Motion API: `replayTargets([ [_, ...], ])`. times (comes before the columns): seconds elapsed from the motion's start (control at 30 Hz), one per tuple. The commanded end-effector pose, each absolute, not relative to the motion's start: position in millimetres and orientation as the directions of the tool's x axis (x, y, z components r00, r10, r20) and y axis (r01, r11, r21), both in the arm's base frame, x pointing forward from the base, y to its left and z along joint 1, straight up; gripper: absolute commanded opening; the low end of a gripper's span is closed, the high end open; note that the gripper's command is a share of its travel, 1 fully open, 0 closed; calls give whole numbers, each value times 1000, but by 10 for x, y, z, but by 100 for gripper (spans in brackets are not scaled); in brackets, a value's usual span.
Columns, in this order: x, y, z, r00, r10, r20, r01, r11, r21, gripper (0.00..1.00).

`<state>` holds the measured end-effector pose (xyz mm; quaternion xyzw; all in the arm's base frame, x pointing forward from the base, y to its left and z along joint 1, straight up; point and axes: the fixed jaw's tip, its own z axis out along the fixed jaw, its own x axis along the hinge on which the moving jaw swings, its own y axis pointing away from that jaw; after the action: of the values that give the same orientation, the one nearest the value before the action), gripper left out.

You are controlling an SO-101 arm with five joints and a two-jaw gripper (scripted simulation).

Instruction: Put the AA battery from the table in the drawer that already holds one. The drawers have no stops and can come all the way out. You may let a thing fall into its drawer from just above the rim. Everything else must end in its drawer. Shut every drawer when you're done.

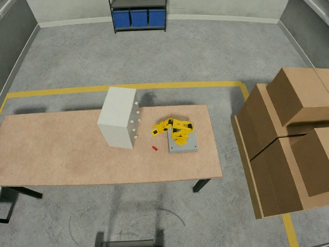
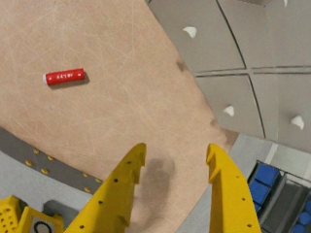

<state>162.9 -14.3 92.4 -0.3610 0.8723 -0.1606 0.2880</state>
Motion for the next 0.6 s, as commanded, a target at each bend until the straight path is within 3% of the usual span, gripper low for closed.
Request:
replayTargets([
  [0.0, 1652, -159, 965, -617, -651, -441, -465, 755, -463, 21],
  [0.57, 1670, -162, 979, -747, -329, -578, -202, 940, -274, 21],
])
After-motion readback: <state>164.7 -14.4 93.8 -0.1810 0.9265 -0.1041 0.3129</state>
